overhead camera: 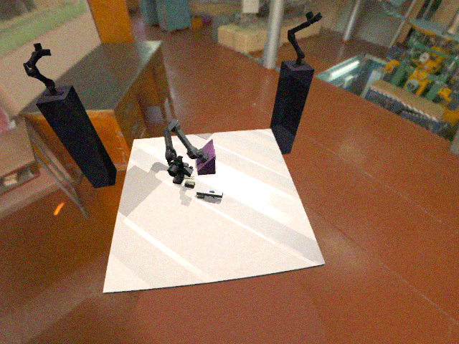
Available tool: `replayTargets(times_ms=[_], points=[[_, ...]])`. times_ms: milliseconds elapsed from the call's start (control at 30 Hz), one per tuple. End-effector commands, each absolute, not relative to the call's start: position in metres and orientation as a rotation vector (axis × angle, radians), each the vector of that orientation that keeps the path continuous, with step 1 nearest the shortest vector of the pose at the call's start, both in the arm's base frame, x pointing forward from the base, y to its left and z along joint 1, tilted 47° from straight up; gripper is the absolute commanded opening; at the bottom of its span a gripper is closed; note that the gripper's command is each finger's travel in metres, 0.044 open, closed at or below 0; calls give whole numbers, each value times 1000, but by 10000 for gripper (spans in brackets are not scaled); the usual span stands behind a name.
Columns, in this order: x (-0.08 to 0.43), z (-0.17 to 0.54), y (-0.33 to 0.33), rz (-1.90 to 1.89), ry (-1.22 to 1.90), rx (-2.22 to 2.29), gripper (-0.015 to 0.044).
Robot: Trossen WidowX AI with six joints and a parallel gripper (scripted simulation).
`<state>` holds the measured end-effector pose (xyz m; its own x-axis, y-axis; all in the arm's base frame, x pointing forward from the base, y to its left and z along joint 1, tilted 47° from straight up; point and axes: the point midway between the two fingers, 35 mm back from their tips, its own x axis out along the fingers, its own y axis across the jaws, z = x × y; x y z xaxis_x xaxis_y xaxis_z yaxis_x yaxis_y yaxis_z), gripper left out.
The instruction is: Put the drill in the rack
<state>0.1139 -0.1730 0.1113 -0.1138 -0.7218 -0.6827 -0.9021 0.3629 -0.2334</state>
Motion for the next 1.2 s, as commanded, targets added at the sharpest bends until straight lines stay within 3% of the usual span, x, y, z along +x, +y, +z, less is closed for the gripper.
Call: replayTargets(times_ms=[0,1167], points=[[111,110,-173,315,1883,-1412,0],[104,76,-209,313,1885,-1414,0]])
